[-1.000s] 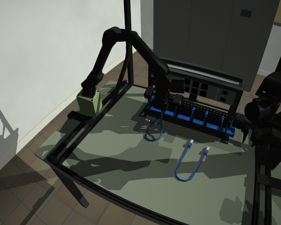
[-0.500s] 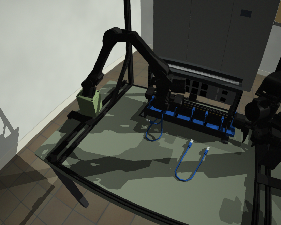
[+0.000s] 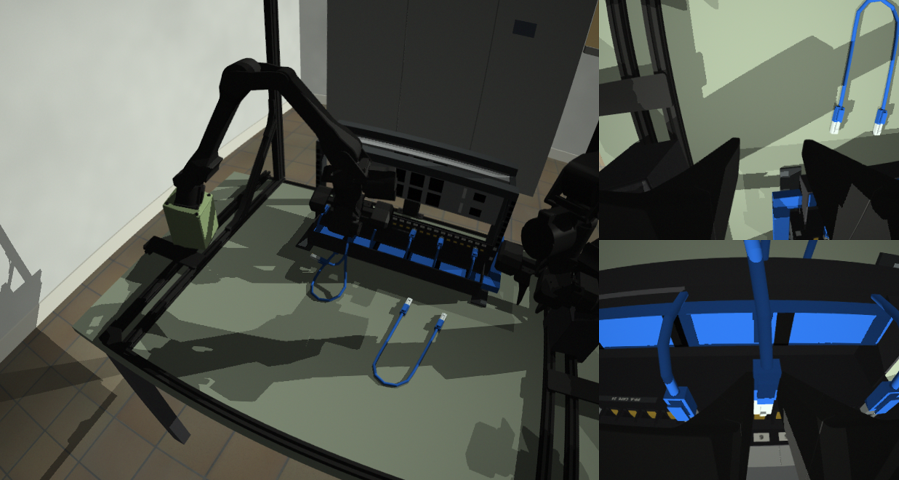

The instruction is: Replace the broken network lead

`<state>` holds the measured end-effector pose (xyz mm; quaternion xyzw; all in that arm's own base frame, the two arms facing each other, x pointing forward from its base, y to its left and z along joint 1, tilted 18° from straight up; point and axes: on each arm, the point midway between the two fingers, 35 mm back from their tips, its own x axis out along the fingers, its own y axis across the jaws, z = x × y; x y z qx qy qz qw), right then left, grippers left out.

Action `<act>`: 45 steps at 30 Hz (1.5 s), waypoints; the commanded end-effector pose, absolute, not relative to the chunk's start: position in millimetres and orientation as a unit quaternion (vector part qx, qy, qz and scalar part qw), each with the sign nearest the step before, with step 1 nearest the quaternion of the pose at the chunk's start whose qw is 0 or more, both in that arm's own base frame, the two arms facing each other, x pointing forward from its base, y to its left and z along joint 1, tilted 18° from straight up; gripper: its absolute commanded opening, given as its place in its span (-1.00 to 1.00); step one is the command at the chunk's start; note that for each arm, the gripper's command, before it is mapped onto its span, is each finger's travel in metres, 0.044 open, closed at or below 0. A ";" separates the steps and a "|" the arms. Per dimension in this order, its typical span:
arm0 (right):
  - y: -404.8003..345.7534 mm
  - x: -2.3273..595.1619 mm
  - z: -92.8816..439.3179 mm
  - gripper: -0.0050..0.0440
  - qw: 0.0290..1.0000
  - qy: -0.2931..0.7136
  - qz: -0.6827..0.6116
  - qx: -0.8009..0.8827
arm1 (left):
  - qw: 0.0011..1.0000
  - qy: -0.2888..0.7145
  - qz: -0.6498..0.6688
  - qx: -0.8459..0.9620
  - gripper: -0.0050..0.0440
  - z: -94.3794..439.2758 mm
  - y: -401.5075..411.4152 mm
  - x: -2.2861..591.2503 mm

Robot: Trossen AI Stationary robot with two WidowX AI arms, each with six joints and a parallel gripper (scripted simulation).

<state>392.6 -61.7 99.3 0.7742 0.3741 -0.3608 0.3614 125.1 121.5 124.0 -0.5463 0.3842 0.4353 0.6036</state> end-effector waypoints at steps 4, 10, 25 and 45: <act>-62.2 393.3 98.9 -0.58 0.362 0.375 -0.361 0.774 | 0.604 0.384 0.435 -0.546 -0.08 124.0 121.5 125.1; -62.2 393.3 98.9 -0.58 0.362 0.375 -0.361 0.774 | 0.604 0.384 0.435 -0.546 -0.08 124.0 121.5 125.1; -58.6 395.2 99.2 -0.58 0.362 0.375 -0.361 0.774 | 0.604 0.384 0.435 -0.546 -0.08 124.0 121.5 125.1; -55.3 397.5 99.6 -0.58 0.362 0.375 -0.361 0.774 | 0.604 0.384 0.435 -0.546 -0.08 124.0 121.5 125.1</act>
